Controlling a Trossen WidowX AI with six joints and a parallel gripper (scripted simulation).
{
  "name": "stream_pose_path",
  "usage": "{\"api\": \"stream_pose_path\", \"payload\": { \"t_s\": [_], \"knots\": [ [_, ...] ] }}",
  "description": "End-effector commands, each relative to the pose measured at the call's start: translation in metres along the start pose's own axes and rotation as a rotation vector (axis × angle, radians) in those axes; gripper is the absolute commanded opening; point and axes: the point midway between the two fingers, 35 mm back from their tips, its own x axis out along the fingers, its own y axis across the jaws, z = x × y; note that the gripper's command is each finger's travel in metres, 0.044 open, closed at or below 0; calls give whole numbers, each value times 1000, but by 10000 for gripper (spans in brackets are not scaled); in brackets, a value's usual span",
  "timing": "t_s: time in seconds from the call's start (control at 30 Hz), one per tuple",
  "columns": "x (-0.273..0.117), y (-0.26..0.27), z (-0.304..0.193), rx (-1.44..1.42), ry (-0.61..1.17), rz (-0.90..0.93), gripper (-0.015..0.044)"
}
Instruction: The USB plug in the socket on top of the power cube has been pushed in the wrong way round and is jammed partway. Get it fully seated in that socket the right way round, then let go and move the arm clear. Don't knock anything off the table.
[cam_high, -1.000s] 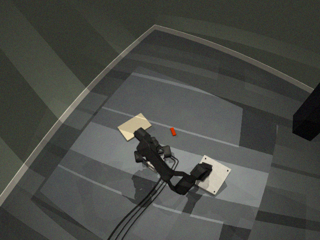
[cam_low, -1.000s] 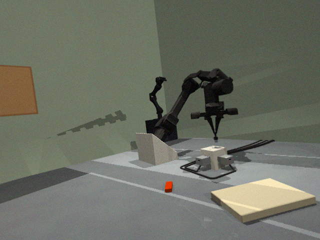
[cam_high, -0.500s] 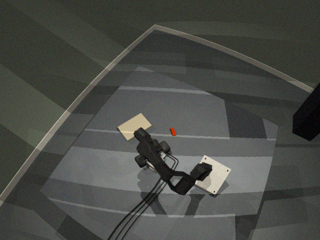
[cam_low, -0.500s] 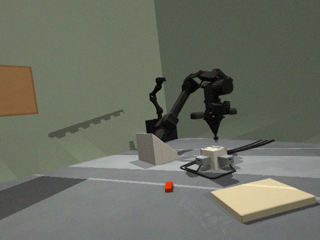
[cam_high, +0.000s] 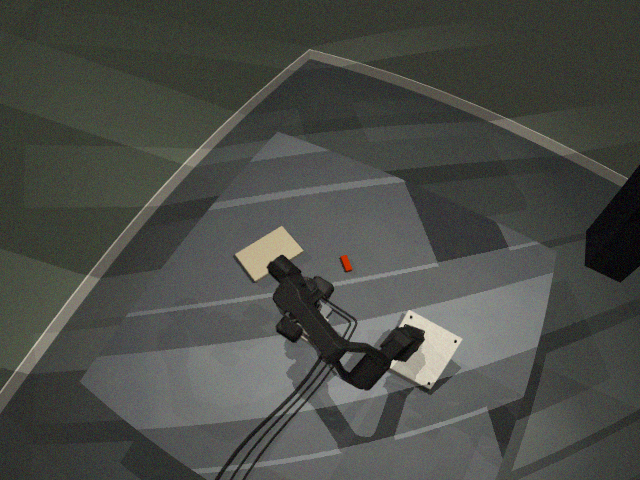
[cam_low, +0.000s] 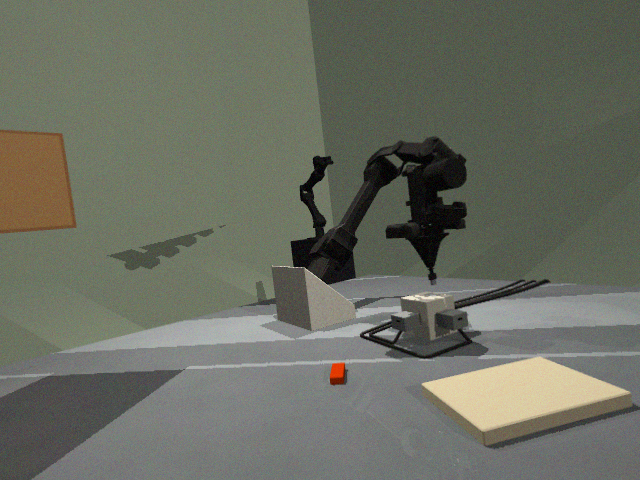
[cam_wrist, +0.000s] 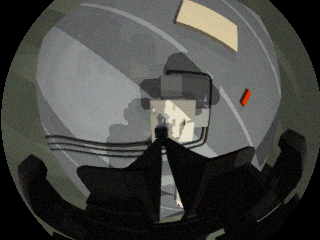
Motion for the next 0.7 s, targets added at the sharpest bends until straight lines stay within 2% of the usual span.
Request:
{"api": "stream_pose_path", "payload": {
  "t_s": [0.0,0.67],
  "knots": [
    [0,0,0,-87,-1,0,0],
    [0,0,0,-610,0,0,0]
  ]
}}
